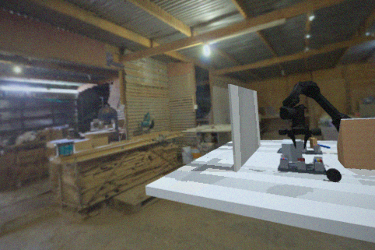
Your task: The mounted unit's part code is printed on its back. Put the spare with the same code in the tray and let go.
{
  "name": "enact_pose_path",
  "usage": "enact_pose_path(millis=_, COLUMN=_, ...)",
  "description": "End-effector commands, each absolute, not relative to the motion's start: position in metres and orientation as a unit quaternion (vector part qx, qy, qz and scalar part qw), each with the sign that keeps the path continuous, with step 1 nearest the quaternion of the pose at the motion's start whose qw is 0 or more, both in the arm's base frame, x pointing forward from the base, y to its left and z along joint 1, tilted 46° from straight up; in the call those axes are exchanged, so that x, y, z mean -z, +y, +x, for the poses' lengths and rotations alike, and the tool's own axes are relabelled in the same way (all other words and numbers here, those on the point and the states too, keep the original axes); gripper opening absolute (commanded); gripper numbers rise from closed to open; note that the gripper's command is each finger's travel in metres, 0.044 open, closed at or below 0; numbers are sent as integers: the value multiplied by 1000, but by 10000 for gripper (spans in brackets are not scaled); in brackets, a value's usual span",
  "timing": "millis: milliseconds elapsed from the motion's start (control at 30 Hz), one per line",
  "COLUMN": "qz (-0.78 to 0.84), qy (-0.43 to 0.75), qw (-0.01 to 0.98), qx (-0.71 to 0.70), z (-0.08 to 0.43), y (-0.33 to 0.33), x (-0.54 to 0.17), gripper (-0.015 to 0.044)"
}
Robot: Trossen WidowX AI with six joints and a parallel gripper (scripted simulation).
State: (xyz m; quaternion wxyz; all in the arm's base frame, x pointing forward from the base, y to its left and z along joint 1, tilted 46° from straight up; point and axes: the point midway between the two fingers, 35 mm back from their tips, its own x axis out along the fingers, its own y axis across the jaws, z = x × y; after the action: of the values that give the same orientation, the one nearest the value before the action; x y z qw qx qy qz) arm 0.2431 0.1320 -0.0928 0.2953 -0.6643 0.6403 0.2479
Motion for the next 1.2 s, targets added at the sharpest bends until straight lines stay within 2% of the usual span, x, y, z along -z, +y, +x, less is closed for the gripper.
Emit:
enact_pose_path(millis=0, qz=-664, qy=640, qw=296, qx=-249, z=244, y=138, x=90, gripper=0)
enact_pose_path(millis=533, qz=-660, qy=643, qw=298, qx=-249, z=245, y=191, x=44, gripper=0)
enact_pose_path(millis=867, qz=-645, qy=650, qw=317, qx=-246, z=266, y=171, x=20, gripper=0)
enact_pose_path(millis=1167, qz=-646, qy=641, qw=321, qx=-261, z=306, y=133, x=-31, gripper=0)
